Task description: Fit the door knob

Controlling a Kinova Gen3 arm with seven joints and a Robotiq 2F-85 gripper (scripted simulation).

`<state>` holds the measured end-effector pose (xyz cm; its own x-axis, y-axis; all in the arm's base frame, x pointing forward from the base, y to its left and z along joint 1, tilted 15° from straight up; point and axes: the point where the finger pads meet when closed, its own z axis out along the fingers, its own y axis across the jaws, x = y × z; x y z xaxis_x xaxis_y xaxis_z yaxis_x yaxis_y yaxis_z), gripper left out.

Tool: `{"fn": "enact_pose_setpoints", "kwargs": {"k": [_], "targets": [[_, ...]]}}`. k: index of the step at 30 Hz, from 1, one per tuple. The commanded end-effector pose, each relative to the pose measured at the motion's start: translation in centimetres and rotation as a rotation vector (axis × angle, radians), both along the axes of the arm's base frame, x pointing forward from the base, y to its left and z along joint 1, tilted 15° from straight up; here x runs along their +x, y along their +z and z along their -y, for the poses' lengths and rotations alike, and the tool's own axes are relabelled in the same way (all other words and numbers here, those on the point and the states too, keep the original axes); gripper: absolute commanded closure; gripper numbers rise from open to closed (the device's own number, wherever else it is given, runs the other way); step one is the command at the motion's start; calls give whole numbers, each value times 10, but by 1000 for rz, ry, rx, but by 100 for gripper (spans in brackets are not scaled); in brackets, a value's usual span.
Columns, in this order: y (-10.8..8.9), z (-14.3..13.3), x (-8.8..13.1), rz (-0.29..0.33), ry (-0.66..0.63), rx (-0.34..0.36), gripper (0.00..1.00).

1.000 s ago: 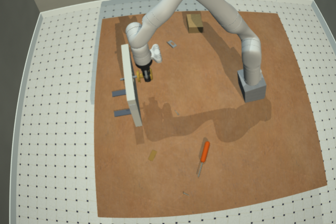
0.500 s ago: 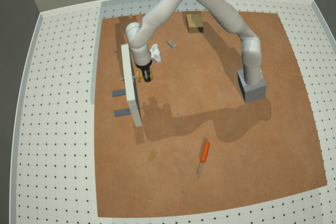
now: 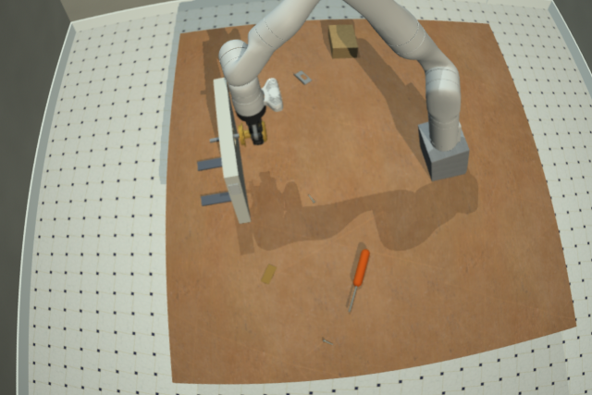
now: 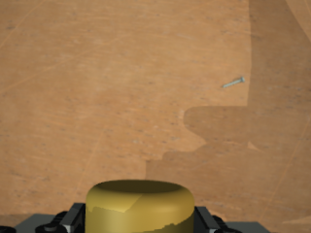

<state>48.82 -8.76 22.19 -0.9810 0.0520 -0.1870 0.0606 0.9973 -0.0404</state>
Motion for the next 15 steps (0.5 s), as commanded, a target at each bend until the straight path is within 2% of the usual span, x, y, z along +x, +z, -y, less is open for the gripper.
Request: {"fn": "enact_pose_setpoints", "kwargs": {"k": [1, 15], "targets": [[1, 0, 0, 2, 0, 0, 37], [2, 0, 3, 2, 0, 0, 37]]}}
